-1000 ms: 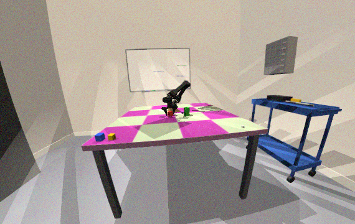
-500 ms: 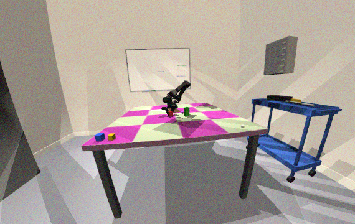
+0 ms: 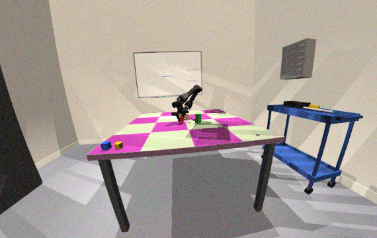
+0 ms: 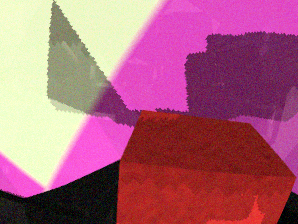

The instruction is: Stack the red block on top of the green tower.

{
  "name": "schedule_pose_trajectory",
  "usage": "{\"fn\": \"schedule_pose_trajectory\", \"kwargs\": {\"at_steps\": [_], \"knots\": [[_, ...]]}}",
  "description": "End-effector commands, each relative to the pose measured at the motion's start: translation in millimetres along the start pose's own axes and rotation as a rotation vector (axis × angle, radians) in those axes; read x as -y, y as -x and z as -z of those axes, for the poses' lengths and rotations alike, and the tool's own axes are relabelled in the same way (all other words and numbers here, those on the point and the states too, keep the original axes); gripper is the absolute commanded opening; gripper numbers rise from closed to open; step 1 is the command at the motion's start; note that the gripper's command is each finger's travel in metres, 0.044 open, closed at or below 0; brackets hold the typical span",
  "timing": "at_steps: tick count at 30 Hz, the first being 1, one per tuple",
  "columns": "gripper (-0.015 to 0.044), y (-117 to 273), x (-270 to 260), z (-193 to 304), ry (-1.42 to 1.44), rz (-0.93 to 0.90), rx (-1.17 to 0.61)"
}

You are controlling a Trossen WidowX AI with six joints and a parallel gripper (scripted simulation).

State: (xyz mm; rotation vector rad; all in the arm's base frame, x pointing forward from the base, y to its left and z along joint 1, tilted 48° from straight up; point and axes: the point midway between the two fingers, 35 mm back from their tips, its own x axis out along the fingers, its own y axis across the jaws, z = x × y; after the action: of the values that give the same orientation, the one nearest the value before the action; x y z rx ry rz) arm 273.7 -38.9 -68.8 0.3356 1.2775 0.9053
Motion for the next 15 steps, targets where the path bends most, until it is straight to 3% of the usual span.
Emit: {"fn": "schedule_pose_trajectory", "kwargs": {"at_steps": [1,15], "knots": [[0.0000,23.2,2.4,-2.3,0.012,0.014,0.007],[0.0000,85.9,1.9,-1.6,0.011,0.016,0.005]]}}
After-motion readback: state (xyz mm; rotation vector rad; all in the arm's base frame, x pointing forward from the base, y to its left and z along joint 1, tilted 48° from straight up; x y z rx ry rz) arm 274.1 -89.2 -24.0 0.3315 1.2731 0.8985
